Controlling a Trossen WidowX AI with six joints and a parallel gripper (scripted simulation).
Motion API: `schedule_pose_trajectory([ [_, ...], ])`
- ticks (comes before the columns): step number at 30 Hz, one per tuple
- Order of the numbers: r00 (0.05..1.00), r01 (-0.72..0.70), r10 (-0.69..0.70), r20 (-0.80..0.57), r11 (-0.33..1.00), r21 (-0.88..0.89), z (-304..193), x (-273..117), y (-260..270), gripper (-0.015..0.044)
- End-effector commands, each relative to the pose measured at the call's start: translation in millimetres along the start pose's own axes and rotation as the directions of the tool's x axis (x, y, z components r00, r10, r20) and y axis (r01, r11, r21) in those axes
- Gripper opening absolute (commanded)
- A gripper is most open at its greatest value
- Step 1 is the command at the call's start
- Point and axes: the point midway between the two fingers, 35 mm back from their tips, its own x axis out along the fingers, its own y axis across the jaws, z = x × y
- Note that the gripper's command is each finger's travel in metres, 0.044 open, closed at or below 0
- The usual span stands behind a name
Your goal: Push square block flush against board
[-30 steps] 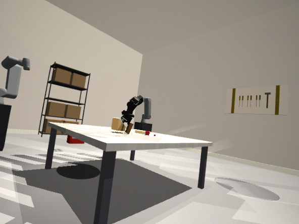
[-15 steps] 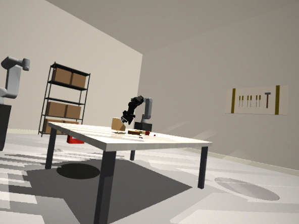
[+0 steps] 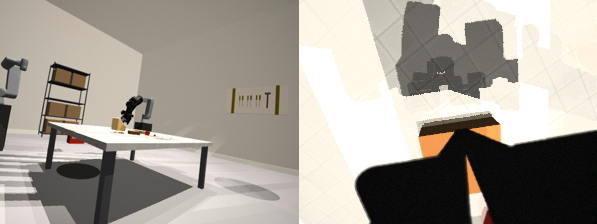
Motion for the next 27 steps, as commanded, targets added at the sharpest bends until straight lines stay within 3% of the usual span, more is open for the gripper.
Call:
schedule_pose_trajectory([
  [1,1.000,0.007,-0.007,0.003,1.000,0.000,8,2,0,0.0000],
  [16,1.000,0.008,-0.008,0.003,1.000,0.000,30,2,0,0.0000],
  [22,1.000,0.007,-0.007,0.004,1.000,0.000,26,-46,1,0.0000],
  [27,1.000,0.008,-0.008,0.004,1.000,0.000,26,-48,1,0.0000],
])
